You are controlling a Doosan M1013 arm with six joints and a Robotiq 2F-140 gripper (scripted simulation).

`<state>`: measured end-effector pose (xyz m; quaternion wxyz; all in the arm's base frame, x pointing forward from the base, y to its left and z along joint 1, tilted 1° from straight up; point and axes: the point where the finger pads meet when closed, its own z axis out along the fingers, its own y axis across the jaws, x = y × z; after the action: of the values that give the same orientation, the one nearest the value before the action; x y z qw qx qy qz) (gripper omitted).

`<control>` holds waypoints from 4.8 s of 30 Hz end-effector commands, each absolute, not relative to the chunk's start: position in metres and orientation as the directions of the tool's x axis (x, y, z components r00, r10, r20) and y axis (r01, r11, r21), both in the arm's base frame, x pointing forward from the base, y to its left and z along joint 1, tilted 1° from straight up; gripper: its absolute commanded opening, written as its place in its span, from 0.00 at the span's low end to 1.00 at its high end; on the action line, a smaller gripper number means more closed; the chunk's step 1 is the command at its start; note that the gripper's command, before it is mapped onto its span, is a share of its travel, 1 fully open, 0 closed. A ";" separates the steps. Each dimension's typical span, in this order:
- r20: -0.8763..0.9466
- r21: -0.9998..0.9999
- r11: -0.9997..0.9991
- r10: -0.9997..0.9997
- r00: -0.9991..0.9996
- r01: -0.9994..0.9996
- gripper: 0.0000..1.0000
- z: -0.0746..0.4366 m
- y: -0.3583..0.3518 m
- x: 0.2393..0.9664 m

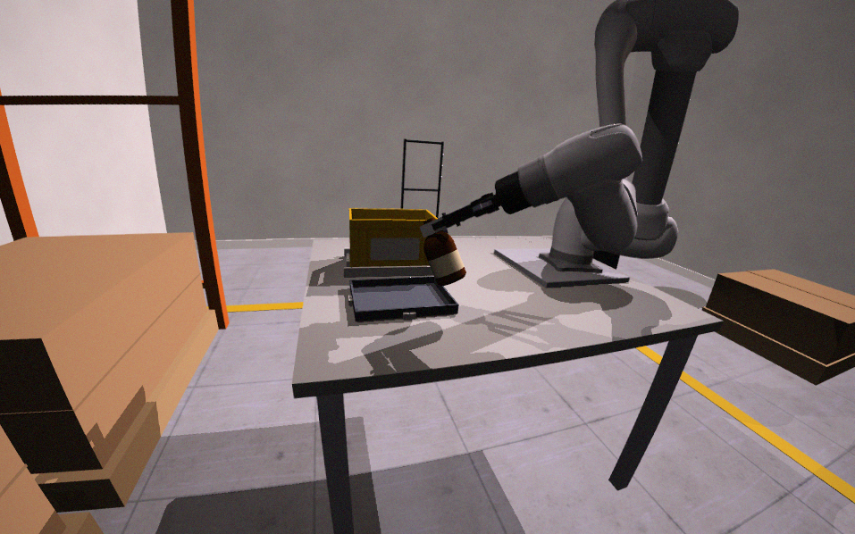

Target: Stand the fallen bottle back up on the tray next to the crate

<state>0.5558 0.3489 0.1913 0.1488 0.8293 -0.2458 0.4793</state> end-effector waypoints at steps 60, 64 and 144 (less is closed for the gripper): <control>0.941 0.011 -0.835 -0.177 0.288 -0.550 0.10 0.189 0.350 0.554; 0.941 0.011 -0.835 -0.177 0.288 -0.550 0.10 0.189 0.350 0.554; 0.941 0.011 -0.835 -0.177 0.288 -0.550 0.10 0.189 0.320 0.578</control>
<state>0.5762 0.3215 0.1891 0.1696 0.7843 -0.2319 0.5498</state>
